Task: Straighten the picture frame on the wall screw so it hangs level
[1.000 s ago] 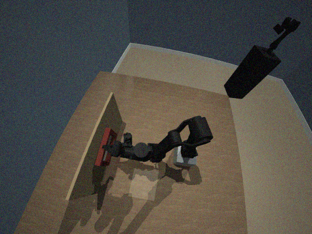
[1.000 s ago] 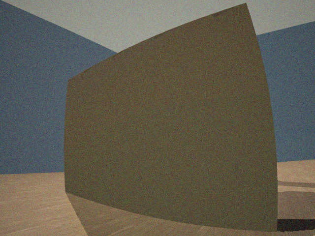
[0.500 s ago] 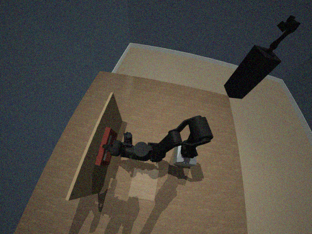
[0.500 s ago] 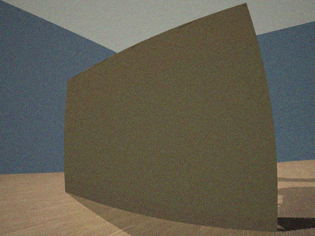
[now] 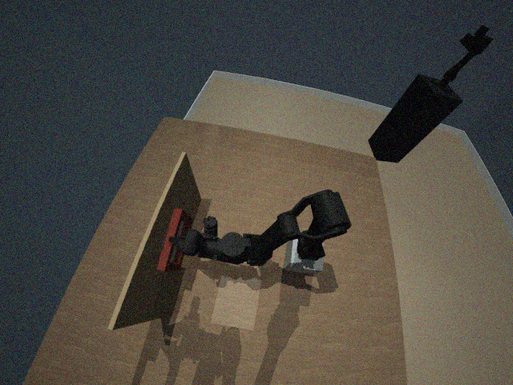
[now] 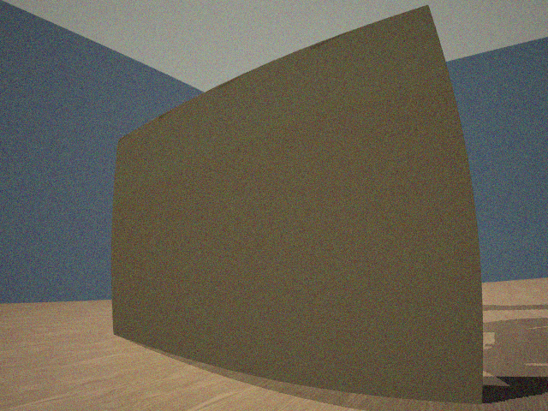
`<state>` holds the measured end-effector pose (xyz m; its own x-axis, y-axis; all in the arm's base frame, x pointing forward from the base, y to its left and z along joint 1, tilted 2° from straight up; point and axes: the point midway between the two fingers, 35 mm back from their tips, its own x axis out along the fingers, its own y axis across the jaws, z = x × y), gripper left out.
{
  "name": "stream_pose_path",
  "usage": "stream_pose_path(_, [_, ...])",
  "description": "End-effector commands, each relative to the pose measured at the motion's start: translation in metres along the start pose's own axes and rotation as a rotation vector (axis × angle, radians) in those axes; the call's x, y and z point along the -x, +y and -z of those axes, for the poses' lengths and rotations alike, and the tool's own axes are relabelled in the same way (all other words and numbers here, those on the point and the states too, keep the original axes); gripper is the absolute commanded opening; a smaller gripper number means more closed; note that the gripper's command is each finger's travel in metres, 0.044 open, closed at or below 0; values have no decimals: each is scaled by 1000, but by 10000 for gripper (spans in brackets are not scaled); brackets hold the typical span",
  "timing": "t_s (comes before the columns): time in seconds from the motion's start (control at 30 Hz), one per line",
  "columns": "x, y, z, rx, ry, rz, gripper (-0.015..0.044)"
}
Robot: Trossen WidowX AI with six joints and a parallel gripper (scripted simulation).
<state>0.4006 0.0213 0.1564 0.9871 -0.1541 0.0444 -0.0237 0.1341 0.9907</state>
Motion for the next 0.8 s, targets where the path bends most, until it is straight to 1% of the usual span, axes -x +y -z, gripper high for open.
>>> stream_pose_path(0.0, [0,4,1,-9,4,-13,0])
stream_pose_path(0.77, [0,-2,1,-9,4,-13,0])
